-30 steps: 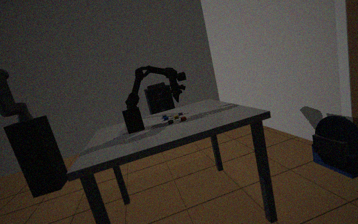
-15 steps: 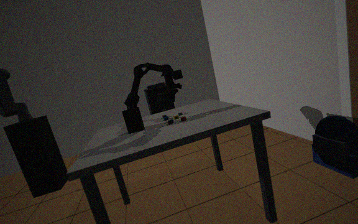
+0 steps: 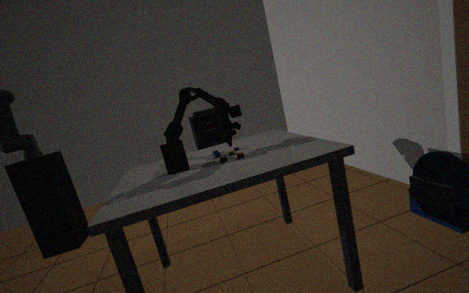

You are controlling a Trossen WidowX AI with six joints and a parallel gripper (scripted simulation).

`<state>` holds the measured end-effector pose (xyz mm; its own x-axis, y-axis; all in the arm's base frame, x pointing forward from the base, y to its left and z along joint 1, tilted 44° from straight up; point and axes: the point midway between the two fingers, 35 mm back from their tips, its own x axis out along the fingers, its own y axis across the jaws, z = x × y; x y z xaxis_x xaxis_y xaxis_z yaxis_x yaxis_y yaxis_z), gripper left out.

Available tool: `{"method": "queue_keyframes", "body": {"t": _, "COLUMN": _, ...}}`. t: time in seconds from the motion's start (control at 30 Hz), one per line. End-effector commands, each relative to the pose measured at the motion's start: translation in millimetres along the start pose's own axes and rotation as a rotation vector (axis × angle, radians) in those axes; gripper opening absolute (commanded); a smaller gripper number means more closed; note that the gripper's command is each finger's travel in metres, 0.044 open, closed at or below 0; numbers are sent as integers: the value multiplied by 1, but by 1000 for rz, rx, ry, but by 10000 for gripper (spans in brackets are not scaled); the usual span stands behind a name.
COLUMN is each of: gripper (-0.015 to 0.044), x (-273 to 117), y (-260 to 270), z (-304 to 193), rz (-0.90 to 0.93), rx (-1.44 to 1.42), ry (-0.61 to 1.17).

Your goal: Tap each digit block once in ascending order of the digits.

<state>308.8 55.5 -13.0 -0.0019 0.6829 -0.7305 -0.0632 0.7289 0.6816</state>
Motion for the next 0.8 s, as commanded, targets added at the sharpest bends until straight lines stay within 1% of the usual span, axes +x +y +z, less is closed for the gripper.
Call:
{"method": "queue_keyframes", "body": {"t": 0.0, "gripper": 20, "x": 9, "y": 1, "z": -1, "rz": 5, "rx": 5, "ry": 2}}
{"method": "queue_keyframes", "body": {"t": 0.53, "gripper": 20, "x": 34, "y": 1, "z": -2, "rz": 6, "rx": 5, "ry": 2}}
{"method": "queue_keyframes", "body": {"t": 0.77, "gripper": 20, "x": 35, "y": 1, "z": -2, "rz": 7, "rx": 5, "ry": 2}}
